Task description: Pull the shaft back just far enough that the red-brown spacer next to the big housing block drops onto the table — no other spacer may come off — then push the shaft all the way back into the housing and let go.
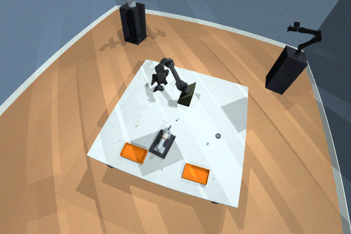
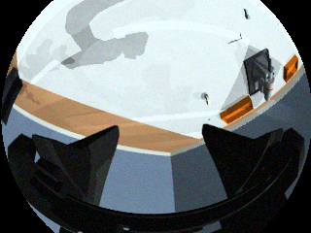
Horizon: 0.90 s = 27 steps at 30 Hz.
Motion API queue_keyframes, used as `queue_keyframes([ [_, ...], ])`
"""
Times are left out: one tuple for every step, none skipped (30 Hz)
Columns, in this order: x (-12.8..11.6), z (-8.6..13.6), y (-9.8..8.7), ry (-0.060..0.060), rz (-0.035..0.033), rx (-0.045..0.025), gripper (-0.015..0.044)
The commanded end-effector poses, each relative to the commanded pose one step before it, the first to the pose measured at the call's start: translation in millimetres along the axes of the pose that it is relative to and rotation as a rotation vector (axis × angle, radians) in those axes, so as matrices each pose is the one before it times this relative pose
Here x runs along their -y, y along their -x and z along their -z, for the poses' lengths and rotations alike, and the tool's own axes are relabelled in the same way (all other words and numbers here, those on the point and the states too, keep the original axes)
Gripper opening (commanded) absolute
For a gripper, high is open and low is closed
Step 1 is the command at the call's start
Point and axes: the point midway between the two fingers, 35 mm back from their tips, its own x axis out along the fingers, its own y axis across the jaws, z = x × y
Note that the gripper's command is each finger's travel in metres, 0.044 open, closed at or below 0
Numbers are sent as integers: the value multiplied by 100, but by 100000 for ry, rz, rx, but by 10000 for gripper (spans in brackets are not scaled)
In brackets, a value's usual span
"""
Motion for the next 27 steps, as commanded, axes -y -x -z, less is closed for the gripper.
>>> queue_keyframes([
  [161,-12,-2,-1325,345,189,426],
  [483,-45,-4,-3971,1024,589,440],
  [802,-112,-8,-6609,1667,1058,440],
  [1110,-243,-15,-9233,2243,1639,440],
  [1174,-384,-57,-10800,2047,1873,440],
  [995,-456,-126,-11090,1251,1574,440],
  [795,-480,-202,-11369,475,1074,440],
  [687,-542,-232,-11438,226,919,440],
  [605,-620,-245,-11436,151,929,440],
  [514,-685,-258,-11433,77,933,440],
  [450,-1034,-505,-9409,-1718,2674,440],
  [334,-806,-332,-11138,-270,1142,440],
  [229,-775,-302,-11331,-31,882,440],
  [126,-786,-313,-11327,-100,876,440],
  [23,-783,-322,-11322,-169,865,440],
  [-44,-452,-195,-6654,-131,501,440],
  [-73,-418,-187,-6288,-144,467,440],
  [-101,-406,-189,-6253,-164,458,440],
  [-129,-393,-191,-6251,-184,451,440],
  [-155,-378,-193,-6239,-203,442,440],
  [-180,-362,-195,-6236,-222,433,440],
  [-203,-345,-198,-6235,-241,423,440],
  [-225,-325,-200,-6234,-259,413,440],
  [-245,-304,-201,-6222,-276,401,440],
  [-264,-283,-203,-6231,-294,390,440],
  [-280,-260,-205,-6229,-311,377,440],
  [-296,-236,-207,-6239,-329,364,440],
])
